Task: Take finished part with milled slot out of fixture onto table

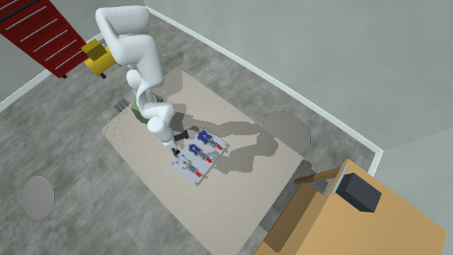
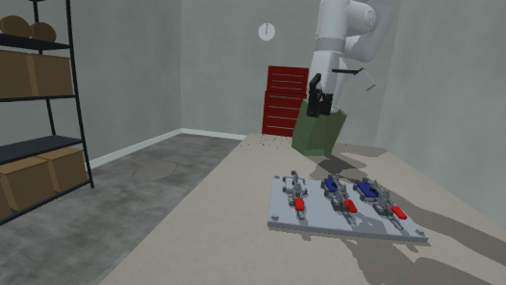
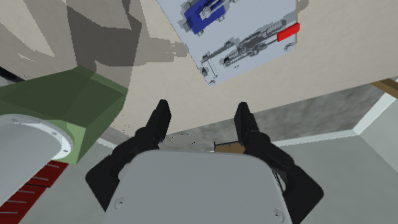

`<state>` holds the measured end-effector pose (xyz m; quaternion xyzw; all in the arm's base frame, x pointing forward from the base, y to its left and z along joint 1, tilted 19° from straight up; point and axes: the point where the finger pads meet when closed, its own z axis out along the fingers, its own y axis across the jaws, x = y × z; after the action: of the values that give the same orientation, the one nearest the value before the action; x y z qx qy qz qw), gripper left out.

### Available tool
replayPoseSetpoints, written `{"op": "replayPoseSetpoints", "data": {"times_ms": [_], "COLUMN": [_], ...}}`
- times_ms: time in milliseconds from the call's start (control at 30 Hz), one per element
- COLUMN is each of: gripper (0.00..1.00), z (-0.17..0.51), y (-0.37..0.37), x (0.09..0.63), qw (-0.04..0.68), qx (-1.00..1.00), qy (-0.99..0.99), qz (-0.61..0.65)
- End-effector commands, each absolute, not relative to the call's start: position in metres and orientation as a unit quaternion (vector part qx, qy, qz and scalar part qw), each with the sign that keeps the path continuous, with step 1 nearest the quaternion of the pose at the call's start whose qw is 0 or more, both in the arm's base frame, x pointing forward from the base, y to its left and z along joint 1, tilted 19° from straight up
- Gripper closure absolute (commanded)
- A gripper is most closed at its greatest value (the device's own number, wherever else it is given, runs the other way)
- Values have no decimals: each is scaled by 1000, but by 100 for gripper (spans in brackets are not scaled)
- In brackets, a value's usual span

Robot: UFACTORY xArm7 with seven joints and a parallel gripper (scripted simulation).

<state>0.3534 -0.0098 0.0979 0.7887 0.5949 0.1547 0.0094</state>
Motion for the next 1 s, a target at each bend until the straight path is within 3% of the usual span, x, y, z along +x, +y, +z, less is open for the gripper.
{"op": "replayPoseSetpoints", "data": {"times_ms": [0, 967], "gripper": [0, 0], "z": [98, 88], "y": [-12, -31], "x": [357, 380], "qw": [6, -47], "qx": [810, 943], "qy": [567, 295], "qz": [150, 149]}}
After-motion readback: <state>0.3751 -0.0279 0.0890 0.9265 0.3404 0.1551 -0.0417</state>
